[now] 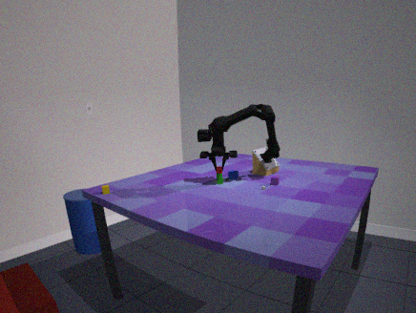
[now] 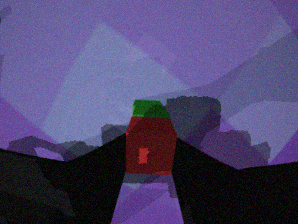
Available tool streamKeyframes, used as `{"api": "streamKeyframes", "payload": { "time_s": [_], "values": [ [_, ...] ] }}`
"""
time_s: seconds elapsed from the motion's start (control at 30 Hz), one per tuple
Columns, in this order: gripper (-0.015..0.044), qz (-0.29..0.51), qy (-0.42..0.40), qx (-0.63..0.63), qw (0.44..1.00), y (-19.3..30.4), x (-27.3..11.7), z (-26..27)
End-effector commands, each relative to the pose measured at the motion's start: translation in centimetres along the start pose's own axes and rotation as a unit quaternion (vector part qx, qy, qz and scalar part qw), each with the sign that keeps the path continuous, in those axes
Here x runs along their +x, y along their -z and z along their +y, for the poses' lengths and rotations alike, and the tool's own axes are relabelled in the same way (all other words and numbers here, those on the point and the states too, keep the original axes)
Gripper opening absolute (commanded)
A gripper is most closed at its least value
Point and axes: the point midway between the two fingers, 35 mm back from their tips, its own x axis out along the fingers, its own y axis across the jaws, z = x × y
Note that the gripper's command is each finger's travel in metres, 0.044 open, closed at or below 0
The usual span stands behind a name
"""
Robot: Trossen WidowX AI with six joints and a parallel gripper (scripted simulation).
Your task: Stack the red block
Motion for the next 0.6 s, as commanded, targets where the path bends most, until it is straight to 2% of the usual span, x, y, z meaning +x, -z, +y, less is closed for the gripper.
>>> {"api": "streamKeyframes", "payload": {
  "time_s": [0.0,0.4,0.57],
  "values": [
    [0.0131,0.001,0.0,-0.001,1.0,0.0,0.09,0.03],
    [0.044,0.001,0.0,-0.001,1.0,0.0,0.09,0.03],
    [0.044,0.001,0.0,-0.001,1.0,0.0,0.09,0.03]
  ]
}}
